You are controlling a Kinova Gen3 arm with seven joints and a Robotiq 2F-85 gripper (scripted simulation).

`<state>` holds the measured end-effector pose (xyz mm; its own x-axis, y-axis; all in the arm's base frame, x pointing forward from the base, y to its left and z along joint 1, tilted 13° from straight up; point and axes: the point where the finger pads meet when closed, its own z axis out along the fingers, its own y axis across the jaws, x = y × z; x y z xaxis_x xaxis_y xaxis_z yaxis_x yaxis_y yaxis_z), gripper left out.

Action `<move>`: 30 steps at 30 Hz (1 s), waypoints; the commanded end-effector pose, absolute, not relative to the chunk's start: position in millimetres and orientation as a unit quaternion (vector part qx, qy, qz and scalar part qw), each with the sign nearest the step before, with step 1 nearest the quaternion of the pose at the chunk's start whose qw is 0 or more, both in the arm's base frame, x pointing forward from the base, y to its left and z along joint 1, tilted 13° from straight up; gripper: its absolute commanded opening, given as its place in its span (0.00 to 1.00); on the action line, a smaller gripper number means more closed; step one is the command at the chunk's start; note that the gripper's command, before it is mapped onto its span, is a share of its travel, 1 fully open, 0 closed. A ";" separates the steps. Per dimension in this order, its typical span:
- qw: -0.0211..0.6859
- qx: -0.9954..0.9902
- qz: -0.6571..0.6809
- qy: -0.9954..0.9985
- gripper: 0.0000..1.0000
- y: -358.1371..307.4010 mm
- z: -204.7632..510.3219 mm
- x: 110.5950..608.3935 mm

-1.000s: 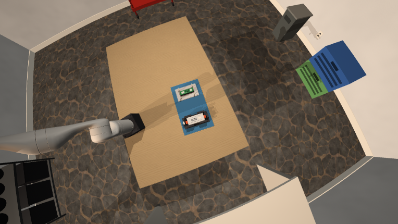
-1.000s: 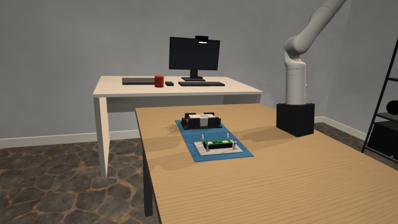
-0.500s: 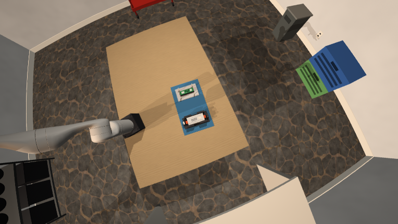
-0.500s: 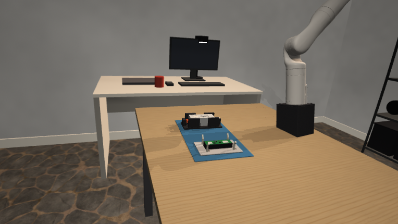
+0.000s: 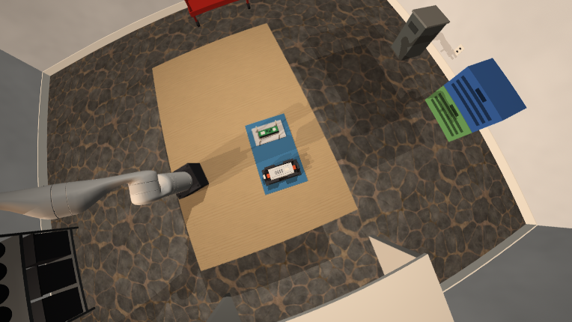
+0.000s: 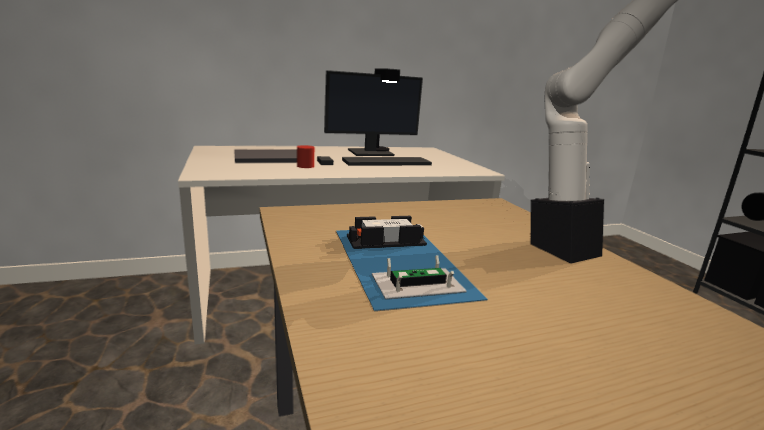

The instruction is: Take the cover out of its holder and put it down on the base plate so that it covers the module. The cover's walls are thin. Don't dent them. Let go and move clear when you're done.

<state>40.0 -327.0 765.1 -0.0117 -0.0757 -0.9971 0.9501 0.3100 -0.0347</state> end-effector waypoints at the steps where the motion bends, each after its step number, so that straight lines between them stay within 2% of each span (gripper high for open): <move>1: 0.580 0.389 -0.443 0.563 1.00 -325.7 747.1 46.2; 9: 0.580 0.389 -0.443 0.563 1.00 -325.3 741.8 48.9; 19: 0.580 0.389 -0.443 0.563 1.00 -321.6 688.5 76.4; 30: 0.580 0.389 -0.443 0.563 1.00 -320.0 667.4 87.1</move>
